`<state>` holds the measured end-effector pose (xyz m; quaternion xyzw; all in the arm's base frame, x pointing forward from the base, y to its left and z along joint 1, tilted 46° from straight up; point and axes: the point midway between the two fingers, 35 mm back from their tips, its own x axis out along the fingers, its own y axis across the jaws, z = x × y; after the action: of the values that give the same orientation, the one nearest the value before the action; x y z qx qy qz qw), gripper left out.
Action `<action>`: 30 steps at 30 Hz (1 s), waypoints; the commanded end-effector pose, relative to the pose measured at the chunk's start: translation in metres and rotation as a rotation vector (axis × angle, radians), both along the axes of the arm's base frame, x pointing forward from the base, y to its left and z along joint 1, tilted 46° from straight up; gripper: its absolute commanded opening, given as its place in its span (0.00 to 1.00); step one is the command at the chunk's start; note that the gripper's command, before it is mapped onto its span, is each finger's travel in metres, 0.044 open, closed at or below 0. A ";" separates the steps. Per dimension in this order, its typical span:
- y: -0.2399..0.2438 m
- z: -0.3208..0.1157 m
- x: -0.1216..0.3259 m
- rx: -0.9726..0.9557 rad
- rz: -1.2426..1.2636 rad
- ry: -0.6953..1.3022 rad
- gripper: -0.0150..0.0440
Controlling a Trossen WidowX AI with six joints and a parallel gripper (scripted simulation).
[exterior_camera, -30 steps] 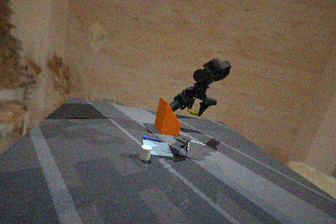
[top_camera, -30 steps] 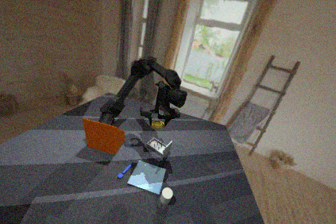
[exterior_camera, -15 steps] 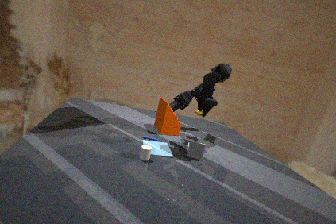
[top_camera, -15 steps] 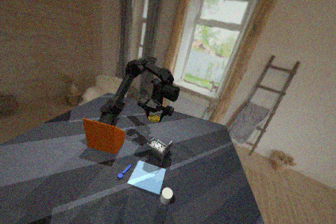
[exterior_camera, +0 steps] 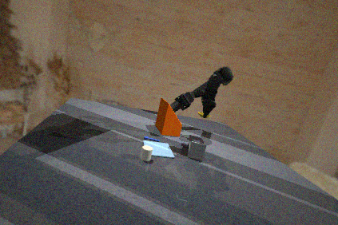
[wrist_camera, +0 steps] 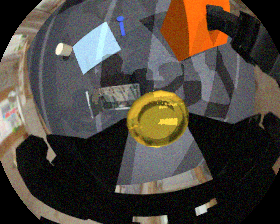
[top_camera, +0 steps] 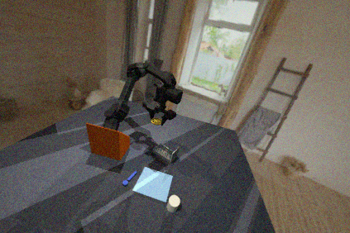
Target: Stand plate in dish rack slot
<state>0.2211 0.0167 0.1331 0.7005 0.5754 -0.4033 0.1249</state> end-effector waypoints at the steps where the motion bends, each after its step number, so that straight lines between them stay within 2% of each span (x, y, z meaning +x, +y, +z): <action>1: 0.004 -0.011 -0.005 -0.052 0.046 0.009 0.25; 30: 0.019 -0.092 -0.015 -0.648 0.489 -0.148 0.25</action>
<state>0.2065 0.0349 0.0472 0.5101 0.5681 -0.4690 0.4440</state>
